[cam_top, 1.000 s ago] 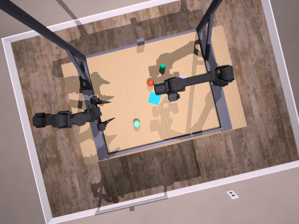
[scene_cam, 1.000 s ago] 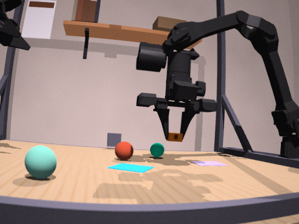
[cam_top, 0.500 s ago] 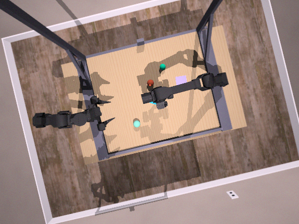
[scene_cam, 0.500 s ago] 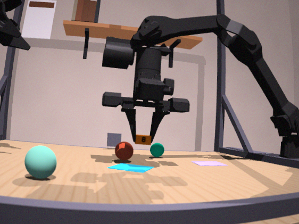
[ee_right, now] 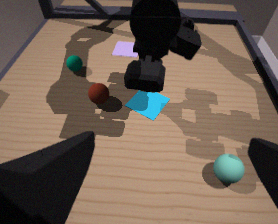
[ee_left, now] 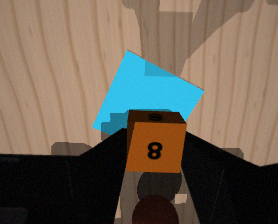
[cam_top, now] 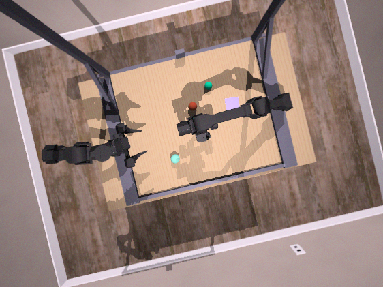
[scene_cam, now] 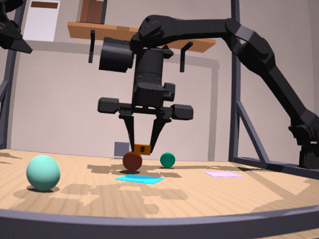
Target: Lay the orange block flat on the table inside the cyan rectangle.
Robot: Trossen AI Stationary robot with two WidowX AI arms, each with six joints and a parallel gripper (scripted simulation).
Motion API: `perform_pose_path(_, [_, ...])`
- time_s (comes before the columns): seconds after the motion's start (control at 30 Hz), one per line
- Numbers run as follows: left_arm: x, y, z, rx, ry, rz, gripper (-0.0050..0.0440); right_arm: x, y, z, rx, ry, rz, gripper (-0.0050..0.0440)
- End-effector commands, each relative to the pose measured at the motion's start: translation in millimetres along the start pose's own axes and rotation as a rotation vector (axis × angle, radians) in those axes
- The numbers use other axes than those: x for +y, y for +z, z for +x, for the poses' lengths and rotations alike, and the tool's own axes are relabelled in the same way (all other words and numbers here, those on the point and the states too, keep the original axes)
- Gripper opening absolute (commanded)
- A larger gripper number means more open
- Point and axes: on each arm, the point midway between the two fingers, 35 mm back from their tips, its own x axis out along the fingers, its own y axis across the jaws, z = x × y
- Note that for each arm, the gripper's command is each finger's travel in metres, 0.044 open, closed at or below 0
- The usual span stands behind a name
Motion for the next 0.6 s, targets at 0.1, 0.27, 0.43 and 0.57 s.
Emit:
perform_pose_path(0.1, [-3.3,0.1,-5.0,0.000,-0.011,0.144,-0.0050,0.1,2.5,-1.9,-0.007,0.000,-0.002,0.0440])
perform_pose_path(0.27, [-3.2,0.2,-5.0,-0.002,-0.006,0.254,-0.0050,0.1,2.5,-1.9,-0.007,0.000,-0.002,0.0440])
perform_pose_path(0.43, [-3.2,0.5,-5.1,-0.004,-0.001,0.379,-0.0050,0.1,2.5,-1.9,-0.007,0.000,-0.002,0.0440])
perform_pose_path(0.57, [-3.5,0.6,-8.7,-0.007,-0.008,0.401,-0.0050,0.1,2.5,-1.9,-0.007,0.000,-0.002,0.0440])
